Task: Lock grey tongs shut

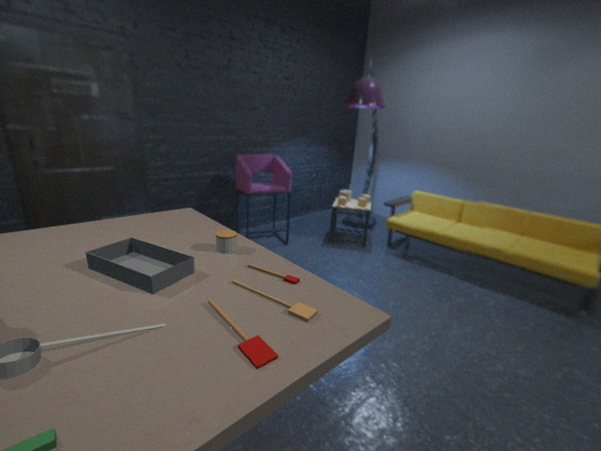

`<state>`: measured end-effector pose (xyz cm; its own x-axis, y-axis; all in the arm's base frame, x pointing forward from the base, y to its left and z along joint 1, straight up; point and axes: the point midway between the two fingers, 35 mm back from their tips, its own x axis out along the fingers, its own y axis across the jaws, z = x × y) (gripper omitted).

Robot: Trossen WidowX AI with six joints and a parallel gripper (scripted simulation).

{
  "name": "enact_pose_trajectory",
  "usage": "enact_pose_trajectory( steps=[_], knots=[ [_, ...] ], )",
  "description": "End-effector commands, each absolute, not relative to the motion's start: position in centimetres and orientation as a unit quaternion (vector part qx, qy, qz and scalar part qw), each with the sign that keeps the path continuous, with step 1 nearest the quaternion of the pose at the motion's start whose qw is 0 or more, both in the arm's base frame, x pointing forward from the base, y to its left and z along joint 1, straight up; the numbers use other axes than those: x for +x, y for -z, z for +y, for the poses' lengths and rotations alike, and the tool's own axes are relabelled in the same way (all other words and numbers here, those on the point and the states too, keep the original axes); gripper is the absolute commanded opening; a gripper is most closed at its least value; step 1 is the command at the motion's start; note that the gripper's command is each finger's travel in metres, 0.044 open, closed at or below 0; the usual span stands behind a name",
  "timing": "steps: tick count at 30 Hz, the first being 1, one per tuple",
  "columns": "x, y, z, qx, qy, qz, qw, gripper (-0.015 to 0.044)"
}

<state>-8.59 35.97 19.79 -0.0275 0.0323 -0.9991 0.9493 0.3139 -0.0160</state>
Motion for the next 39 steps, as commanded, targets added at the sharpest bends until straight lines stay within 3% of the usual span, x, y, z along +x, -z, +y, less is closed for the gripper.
enact_pose_trajectory(
  steps=[1,39],
  knots=[
    [-8.6,-19.4,36.2,0.419,0.407,0.588,0.559,-0.0150],
    [-8.8,-13.2,36.9,0.420,0.407,0.585,0.562,-0.0150]
  ],
)
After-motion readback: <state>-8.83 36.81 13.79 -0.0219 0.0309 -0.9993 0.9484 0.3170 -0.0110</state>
